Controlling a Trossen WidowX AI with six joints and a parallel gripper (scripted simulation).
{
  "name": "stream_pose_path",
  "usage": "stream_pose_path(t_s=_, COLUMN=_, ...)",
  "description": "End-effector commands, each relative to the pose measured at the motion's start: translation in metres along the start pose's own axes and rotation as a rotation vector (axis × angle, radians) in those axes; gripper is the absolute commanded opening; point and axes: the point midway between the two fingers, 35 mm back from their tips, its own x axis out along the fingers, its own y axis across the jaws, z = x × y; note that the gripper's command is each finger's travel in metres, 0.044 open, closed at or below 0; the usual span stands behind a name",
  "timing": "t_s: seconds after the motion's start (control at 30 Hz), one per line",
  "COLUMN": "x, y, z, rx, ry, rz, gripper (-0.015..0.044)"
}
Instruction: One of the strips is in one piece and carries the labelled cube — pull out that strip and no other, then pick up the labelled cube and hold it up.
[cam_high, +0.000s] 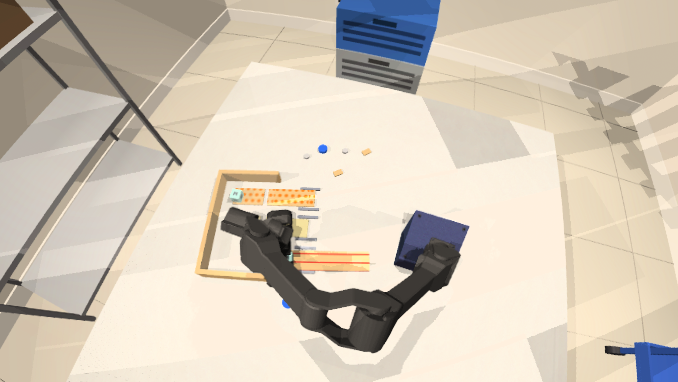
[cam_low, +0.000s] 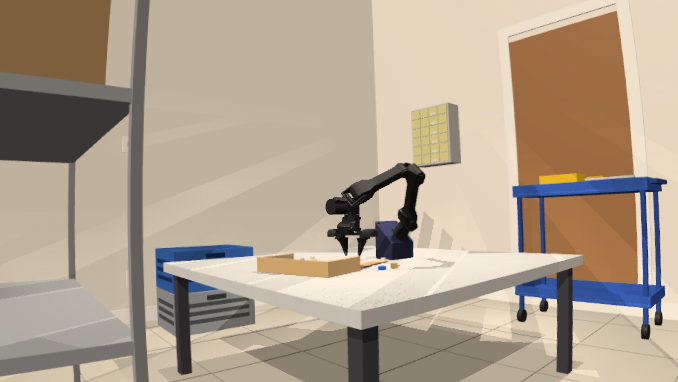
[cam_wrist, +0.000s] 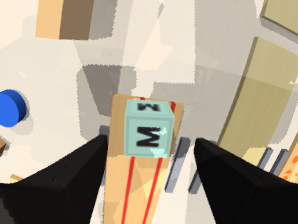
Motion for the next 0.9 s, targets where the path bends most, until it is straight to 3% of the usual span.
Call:
stream_pose_path(t_s=0.0, x=0.008, y=0.0, z=-0.001, rx=0.005, ry=0.002, rz=0.004, gripper=0.025)
stream_pose_path(t_s=0.67, x=0.035, y=0.002, z=-0.002, rx=0.005, ry=0.001, rz=0.006, gripper=0.025)
stream_pose_path(t_s=0.8, x=0.033, y=0.002, z=-0.001, rx=0.001, ry=0.001, rz=0.004, gripper=0.0145)
stream_pose_path(t_s=0.87, x=0.033, y=0.002, z=-0.001, rx=0.001, ry=0.001, rz=0.004, gripper=0.0132)
